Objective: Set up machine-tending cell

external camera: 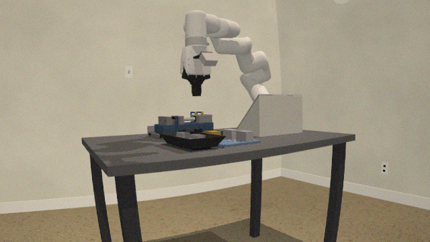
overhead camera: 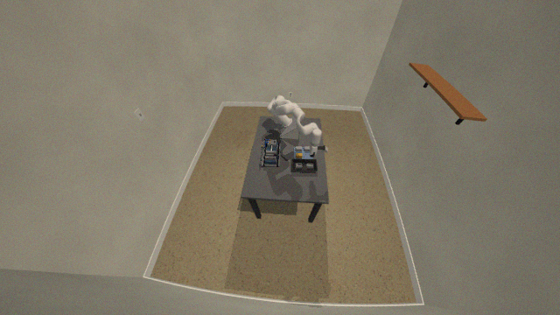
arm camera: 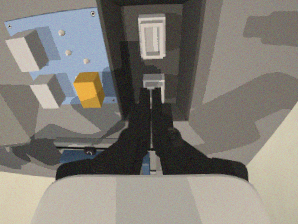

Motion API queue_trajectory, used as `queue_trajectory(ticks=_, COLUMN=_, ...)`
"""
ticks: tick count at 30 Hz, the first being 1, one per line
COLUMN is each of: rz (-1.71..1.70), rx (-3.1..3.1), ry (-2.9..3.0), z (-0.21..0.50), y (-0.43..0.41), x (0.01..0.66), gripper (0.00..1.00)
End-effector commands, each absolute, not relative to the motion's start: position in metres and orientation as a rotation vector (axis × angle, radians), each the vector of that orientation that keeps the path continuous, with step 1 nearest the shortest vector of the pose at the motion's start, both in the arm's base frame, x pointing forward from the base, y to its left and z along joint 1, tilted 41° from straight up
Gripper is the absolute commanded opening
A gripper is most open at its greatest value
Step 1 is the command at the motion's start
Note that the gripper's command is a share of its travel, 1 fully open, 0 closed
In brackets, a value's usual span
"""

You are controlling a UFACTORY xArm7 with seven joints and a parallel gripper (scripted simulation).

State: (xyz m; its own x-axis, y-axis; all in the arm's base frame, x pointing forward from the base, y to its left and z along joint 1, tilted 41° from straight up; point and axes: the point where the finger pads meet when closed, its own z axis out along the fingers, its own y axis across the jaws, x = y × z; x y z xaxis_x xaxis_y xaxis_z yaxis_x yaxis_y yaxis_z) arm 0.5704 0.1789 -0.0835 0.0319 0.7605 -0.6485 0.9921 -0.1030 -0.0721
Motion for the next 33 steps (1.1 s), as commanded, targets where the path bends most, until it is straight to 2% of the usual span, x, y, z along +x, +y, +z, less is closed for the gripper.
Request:
queue_trajectory(ticks=1, rz=-0.772, rx=1.915, ry=1.777, z=-0.082, y=0.181, x=0.572, gripper=0.0)
queue_trajectory(ticks=17, rz=-0.768, rx=1.915, ry=1.772, z=-0.079, y=0.186, x=0.565, gripper=0.0)
queue_trajectory(ticks=23, rz=-0.758, rx=1.918, ry=1.76, z=-0.073, y=0.199, x=0.536, gripper=0.0)
queue_trajectory(ticks=33, rz=-0.754, rx=1.923, ry=1.759, z=-0.064, y=0.209, x=0.443, gripper=0.0)
